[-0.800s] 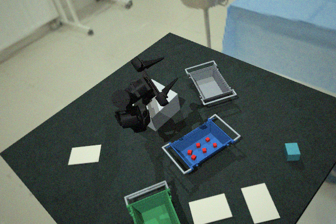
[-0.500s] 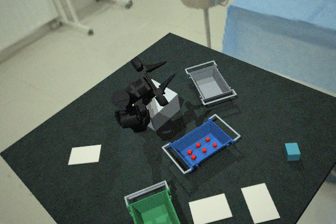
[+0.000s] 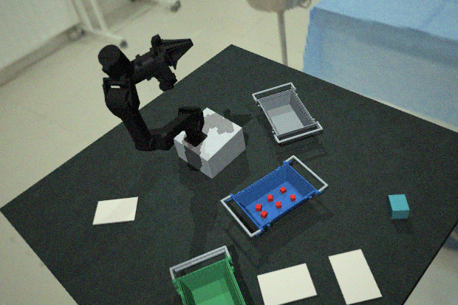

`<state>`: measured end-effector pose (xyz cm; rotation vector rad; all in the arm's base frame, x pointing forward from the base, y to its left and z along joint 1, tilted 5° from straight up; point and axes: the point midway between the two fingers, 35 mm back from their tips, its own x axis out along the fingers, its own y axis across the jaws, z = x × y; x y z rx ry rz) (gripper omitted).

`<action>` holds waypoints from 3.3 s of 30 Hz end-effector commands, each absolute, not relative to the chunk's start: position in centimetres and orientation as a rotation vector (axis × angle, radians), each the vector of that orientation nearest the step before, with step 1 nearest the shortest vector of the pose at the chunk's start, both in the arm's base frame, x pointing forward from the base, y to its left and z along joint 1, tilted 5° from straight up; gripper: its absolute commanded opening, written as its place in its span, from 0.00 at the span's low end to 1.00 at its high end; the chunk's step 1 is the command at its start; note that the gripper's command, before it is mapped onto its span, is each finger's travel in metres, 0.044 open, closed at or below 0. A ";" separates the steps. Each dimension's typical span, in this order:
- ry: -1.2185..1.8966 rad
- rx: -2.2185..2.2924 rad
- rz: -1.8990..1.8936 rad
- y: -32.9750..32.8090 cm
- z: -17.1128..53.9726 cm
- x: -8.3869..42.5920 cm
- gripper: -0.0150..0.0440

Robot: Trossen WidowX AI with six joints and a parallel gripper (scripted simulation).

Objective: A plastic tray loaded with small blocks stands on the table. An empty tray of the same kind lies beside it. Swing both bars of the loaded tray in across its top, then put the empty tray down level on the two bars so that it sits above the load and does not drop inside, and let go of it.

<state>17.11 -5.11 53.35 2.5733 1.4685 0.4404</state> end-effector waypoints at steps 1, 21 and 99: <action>1.300 2.430 0.505 -3.3 54.1 14.5 0.40; 0.565 1.345 0.291 13.0 49.6 14.7 0.40; 1.481 0.125 -0.244 -12.5 2.9 34.4 0.40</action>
